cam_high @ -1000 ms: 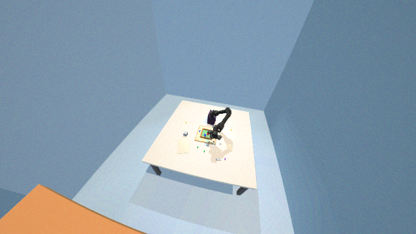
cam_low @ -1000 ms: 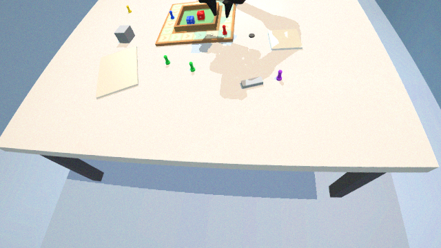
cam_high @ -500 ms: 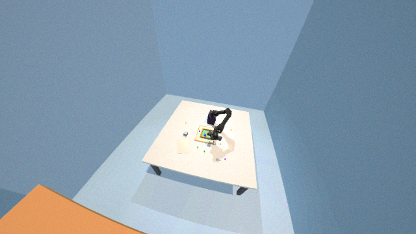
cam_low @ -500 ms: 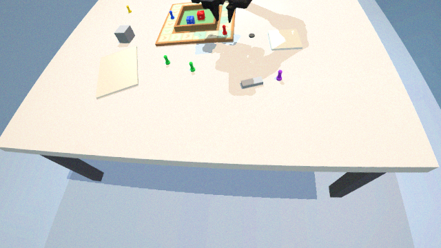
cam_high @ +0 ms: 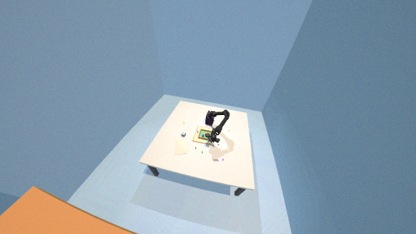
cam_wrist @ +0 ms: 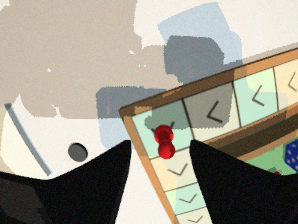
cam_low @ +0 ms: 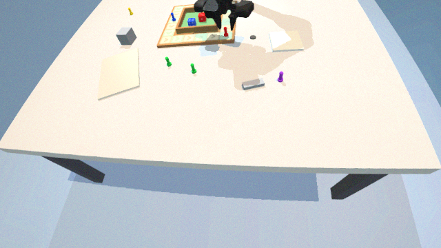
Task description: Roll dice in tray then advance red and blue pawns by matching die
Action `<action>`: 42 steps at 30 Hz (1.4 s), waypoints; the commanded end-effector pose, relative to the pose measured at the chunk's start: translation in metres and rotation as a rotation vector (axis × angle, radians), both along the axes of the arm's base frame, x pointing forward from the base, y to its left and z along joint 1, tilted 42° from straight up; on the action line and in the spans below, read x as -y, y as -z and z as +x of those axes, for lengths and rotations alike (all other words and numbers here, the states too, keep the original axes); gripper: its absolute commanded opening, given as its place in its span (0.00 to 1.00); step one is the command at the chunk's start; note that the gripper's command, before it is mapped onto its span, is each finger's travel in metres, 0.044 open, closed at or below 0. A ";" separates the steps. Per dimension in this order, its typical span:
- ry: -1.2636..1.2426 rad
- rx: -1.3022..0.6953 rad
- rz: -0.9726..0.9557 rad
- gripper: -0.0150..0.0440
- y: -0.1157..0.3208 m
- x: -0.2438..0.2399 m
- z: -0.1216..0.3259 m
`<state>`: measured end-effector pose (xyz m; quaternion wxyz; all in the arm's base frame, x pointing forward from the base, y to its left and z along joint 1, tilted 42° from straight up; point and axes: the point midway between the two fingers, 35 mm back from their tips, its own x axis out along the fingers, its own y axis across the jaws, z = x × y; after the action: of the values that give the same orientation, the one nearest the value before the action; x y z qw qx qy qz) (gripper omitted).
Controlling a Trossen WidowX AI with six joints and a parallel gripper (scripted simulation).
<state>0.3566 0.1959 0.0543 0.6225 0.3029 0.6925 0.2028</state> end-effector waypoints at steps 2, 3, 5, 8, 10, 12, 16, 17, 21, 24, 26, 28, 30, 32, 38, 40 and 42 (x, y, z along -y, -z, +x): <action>0.005 -0.013 -0.007 0.59 0.009 -0.004 -0.003; 0.005 -0.013 -0.007 0.59 0.011 -0.005 -0.003; 0.005 -0.014 -0.007 0.59 0.013 -0.008 -0.003; 0.005 -0.014 -0.006 0.59 0.015 -0.009 -0.004; 0.005 -0.014 -0.006 0.50 0.015 -0.009 -0.004; 0.005 -0.014 -0.006 0.42 0.015 -0.009 -0.004; 0.005 -0.014 -0.006 0.37 0.015 -0.009 -0.004; 0.005 -0.014 -0.006 0.36 0.015 -0.009 -0.004; 0.005 -0.014 -0.006 0.31 0.015 -0.009 -0.004; 0.005 -0.014 -0.006 0.28 0.015 -0.009 -0.004; 0.005 -0.014 -0.007 0.25 0.014 -0.008 -0.003; 0.005 -0.013 -0.009 0.25 0.007 -0.001 -0.001; 0.005 -0.012 -0.011 0.25 -0.005 0.009 0.002; 0.005 -0.012 -0.013 0.25 -0.016 0.020 0.004; 0.005 -0.013 -0.015 0.25 -0.052 0.052 0.005; 0.005 -0.013 -0.014 0.25 -0.064 0.063 0.004; 0.005 -0.013 -0.012 0.25 -0.075 0.072 0.002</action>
<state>0.3589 0.1353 0.1112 0.6169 0.3021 0.7017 0.1891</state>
